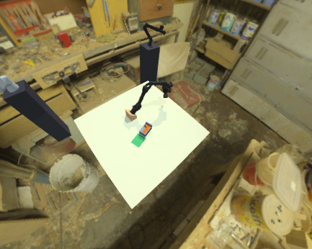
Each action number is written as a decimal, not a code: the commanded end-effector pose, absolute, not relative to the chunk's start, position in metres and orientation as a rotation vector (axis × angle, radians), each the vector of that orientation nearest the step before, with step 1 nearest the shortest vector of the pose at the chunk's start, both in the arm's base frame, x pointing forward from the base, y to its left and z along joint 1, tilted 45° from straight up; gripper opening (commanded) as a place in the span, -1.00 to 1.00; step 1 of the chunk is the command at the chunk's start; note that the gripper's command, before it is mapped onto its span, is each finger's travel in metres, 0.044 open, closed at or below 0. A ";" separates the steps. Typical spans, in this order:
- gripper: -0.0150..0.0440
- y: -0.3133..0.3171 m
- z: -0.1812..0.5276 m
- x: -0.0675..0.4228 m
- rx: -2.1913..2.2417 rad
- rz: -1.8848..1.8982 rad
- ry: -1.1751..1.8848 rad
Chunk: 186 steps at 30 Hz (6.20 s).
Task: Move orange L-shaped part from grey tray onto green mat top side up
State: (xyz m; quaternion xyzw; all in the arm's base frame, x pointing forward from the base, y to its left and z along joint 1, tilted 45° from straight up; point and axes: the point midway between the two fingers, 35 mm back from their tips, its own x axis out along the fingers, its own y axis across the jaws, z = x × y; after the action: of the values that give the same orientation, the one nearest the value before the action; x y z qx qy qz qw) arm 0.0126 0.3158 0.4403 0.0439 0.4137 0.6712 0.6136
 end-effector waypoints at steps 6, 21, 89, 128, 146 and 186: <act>0.12 0.309 0.353 0.134 -0.024 1.248 1.019; 0.12 0.153 0.194 0.282 -0.030 0.938 1.310; 0.12 0.089 0.037 0.261 0.295 0.916 1.386; 0.12 0.014 0.110 0.270 0.300 0.900 1.383; 0.46 0.009 0.106 0.274 0.426 0.786 1.462; 0.46 -0.009 0.042 0.304 1.434 -0.385 1.838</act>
State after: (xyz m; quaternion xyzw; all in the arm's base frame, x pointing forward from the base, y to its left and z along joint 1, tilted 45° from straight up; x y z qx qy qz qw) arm 0.3048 -0.0115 0.0447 0.5580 0.7215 -0.1504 0.3813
